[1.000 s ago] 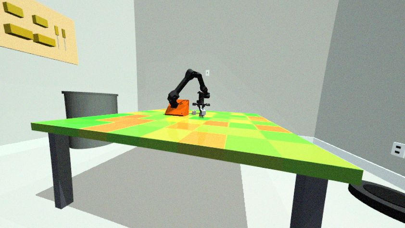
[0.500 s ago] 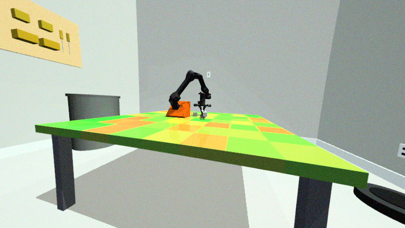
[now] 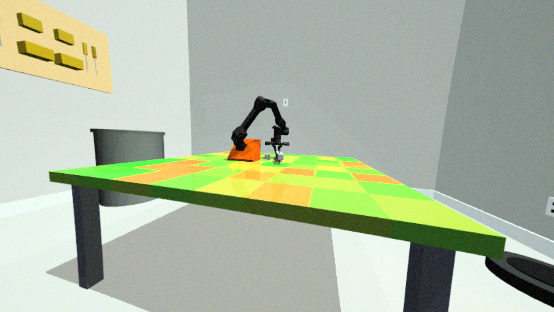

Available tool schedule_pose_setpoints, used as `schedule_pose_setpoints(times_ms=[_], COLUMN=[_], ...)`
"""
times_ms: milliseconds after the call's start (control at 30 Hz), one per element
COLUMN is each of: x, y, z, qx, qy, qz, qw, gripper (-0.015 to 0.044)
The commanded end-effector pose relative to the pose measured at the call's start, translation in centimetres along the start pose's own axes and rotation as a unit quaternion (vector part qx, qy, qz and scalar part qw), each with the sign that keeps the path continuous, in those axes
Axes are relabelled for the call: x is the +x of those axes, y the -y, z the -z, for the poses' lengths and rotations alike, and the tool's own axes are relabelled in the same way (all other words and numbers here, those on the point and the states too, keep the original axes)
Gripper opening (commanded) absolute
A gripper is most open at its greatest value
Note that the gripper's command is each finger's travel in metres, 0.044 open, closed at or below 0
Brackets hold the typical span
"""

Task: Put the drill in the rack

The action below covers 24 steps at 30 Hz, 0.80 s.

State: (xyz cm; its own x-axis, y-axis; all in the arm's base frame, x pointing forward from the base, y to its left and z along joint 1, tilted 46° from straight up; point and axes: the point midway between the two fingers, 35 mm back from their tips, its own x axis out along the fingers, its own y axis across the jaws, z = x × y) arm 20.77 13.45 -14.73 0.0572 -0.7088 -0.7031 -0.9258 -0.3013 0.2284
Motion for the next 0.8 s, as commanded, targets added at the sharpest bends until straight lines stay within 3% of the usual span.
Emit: schedule_pose_setpoints(times_ms=[0, 767], x=[-0.3, -1.4], y=[0.0, -0.1], z=[0.0, 0.2], qx=[0.002, 0.002], qy=[0.003, 0.003], qz=[-0.001, -0.001], qw=[1.000, 1.000], gripper=[0.0000, 0.0000])
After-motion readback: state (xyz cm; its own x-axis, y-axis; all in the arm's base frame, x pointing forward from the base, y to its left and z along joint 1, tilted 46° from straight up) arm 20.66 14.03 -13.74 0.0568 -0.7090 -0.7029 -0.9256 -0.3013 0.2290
